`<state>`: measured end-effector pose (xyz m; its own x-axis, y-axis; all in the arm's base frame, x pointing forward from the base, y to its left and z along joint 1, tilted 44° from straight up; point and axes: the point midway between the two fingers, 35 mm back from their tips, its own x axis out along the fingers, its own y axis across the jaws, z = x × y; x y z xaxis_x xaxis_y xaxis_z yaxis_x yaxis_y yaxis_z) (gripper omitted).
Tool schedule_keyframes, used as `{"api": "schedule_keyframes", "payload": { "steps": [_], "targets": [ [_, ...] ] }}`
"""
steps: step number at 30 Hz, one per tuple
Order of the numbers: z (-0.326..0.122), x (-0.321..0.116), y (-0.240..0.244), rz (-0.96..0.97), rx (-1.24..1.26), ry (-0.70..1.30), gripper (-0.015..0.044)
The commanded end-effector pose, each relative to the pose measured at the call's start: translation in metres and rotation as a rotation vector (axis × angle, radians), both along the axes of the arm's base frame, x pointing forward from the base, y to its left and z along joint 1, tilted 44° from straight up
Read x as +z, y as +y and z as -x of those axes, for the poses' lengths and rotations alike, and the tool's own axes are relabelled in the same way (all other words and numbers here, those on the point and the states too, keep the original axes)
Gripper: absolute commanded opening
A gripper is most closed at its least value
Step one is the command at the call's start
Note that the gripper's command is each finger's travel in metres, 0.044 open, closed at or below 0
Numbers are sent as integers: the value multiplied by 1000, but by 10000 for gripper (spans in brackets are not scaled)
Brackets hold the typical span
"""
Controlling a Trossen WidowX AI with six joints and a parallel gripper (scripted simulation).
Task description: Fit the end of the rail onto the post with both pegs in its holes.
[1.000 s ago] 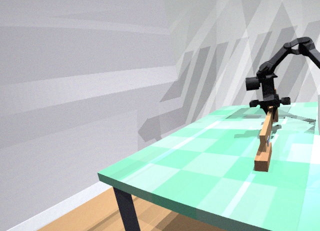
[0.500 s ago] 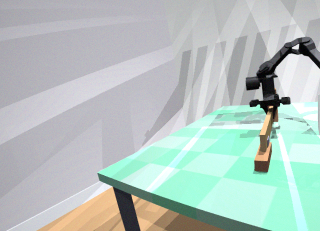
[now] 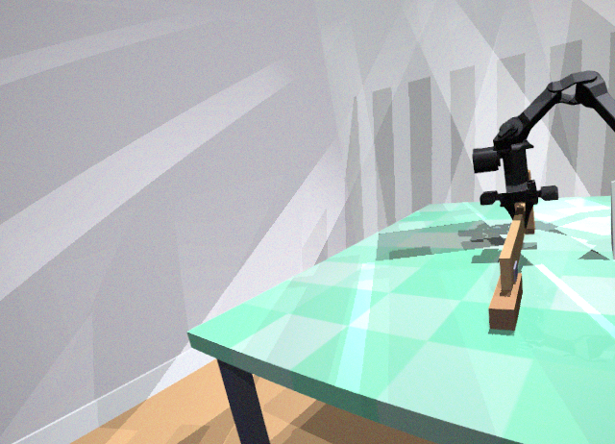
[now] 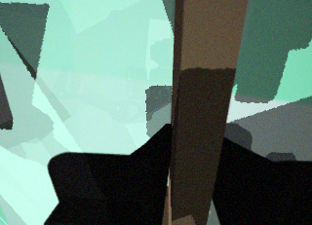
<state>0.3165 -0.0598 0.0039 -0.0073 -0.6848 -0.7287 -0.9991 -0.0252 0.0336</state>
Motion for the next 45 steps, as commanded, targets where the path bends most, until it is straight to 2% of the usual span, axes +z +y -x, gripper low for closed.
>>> {"api": "schedule_keyframes", "payload": {
  "steps": [1, 45],
  "targets": [
    [-1, 2, -1, 2, 4, 0, 0],
    [-2, 12, -11, 3, 4, 0, 0]
  ]
}}
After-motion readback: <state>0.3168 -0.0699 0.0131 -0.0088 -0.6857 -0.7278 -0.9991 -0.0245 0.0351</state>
